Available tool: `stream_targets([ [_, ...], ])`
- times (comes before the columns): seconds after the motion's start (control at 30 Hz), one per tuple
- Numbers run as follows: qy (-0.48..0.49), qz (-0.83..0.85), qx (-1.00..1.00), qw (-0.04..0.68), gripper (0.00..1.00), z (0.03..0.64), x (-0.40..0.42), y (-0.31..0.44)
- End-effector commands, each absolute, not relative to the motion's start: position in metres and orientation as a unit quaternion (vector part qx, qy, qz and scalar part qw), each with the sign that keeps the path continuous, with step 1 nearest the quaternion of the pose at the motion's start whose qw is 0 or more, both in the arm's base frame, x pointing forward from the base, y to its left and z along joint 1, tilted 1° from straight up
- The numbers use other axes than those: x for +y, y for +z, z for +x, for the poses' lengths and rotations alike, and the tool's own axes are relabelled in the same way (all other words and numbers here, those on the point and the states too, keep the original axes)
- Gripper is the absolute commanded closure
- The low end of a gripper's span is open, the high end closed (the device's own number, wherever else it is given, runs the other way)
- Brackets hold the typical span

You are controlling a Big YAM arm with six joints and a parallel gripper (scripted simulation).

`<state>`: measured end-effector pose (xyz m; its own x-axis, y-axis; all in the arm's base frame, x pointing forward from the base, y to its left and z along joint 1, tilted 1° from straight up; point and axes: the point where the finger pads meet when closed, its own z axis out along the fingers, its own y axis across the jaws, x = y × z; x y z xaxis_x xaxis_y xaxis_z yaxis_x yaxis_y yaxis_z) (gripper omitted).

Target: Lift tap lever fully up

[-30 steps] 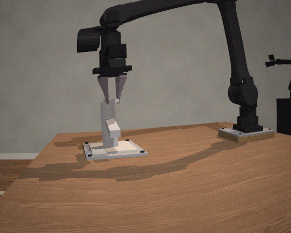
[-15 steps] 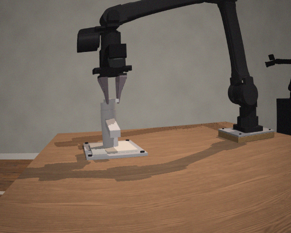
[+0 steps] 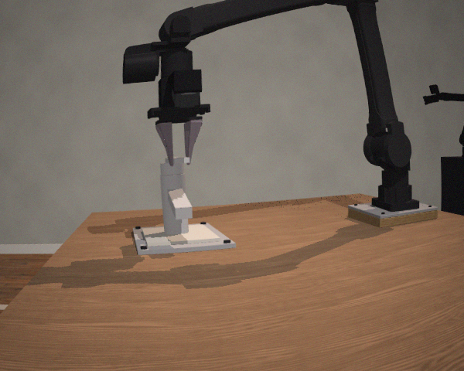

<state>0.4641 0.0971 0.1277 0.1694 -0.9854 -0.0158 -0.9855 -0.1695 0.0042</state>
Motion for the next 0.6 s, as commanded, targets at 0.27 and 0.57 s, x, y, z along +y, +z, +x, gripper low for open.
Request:
stream_targets([
  [0.27, -0.009, -0.766, 0.643, 0.026, 1.0, 0.481, 0.099, 0.164],
  [0.57, -0.013, -0.765, 0.643, 0.03, 1.0, 0.482, 0.087, 0.187],
])
